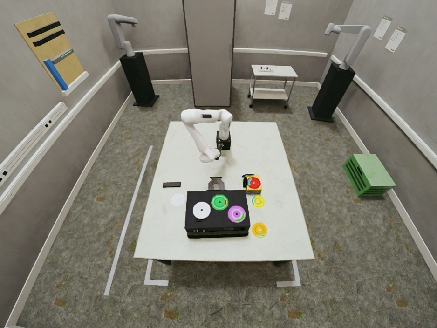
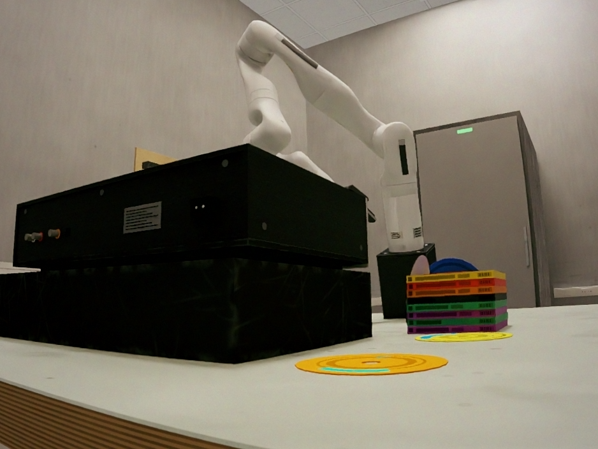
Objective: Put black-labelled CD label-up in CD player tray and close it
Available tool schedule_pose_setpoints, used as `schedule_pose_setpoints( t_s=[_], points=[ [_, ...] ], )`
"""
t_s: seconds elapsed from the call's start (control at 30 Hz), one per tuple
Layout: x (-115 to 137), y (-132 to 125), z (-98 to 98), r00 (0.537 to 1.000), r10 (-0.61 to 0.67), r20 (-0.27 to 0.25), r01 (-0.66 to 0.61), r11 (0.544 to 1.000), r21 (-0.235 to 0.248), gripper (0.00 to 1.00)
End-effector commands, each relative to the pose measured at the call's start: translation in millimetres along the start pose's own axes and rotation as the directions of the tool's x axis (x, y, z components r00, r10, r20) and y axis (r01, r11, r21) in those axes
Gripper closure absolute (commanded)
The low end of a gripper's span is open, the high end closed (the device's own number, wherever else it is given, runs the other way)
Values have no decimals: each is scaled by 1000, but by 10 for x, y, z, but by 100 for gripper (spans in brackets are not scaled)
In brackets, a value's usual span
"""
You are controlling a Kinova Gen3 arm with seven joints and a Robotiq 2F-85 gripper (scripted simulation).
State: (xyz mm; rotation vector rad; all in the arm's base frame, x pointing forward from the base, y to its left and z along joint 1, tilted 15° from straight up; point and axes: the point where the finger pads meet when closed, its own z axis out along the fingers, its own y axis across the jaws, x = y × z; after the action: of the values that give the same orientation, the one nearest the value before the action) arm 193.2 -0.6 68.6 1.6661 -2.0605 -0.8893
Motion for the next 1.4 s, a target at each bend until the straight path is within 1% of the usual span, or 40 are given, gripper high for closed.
schedule_pose_setpoints(
  t_s=[0.0, 0.13, 0.17, 0.2, 0.53, 0.6, 1.03, 1.1, 1.37],
  points=[
    [-32, -14, -20, 1000, -24, -19, 25, 1000, 13, 0],
    [-32, -14, -20, 1000, -24, -19, 25, 1000, 13, 0],
    [-69, -110, -69, 992, -110, -66, 113, 992, 49, 0],
    [-117, -204, -123, 974, -192, -116, 202, 976, 79, 0],
    [-117, -204, -123, 974, -192, -116, 202, 976, 79, 0],
    [-249, -384, -244, 913, -344, -219, 375, 919, 119, 0],
    [-249, -384, -244, 913, -344, -219, 375, 919, 119, 0],
    [-424, -546, -375, 820, -474, -320, 535, 834, 135, 0],
    [-424, -546, -375, 820, -474, -320, 535, 834, 135, 0]
  ],
)
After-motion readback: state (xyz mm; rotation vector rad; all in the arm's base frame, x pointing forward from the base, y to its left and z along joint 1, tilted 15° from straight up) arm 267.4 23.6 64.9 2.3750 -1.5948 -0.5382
